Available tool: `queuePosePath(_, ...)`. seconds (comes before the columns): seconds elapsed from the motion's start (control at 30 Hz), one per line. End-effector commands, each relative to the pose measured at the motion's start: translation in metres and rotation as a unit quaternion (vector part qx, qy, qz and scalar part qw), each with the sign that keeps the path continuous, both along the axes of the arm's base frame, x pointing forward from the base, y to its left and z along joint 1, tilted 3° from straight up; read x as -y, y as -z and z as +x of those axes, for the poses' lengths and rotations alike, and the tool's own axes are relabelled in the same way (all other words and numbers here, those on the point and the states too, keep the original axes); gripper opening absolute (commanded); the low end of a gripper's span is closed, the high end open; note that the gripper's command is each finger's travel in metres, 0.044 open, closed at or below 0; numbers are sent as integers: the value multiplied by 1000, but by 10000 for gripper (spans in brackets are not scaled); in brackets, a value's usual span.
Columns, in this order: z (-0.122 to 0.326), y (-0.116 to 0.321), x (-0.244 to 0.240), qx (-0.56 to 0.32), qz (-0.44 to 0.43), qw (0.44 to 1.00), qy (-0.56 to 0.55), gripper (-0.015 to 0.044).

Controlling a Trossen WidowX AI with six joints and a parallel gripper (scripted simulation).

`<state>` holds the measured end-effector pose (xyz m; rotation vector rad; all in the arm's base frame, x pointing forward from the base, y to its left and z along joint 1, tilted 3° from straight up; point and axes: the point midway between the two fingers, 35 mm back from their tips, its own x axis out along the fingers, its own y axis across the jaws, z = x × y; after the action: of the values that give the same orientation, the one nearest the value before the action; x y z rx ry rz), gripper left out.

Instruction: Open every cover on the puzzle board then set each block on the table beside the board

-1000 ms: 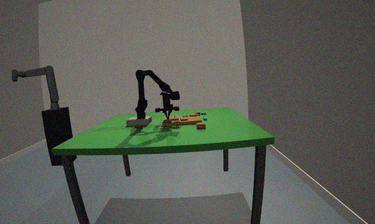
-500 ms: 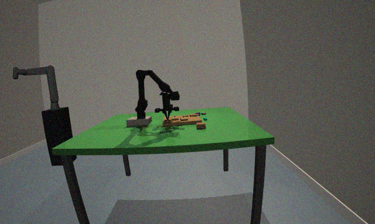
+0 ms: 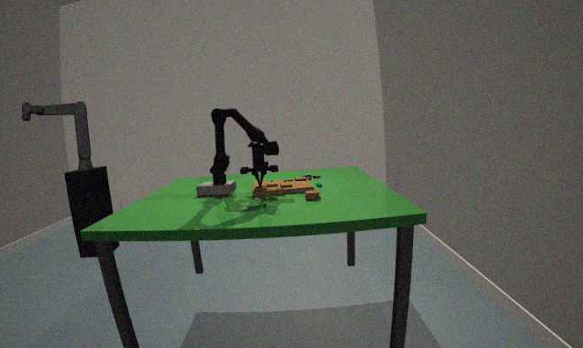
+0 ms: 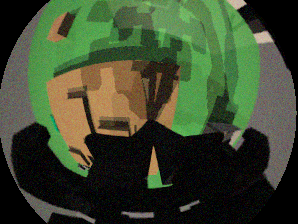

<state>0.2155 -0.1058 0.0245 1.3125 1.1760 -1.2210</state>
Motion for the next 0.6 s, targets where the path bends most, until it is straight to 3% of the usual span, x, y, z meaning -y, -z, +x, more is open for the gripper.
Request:
queuePosePath(0.0, 2, -7, 4, 4, -6, 1000, -1, 0)
queuePosePath(0.57, 0, -29, 7, 4, -6, 1000, -1, 0)
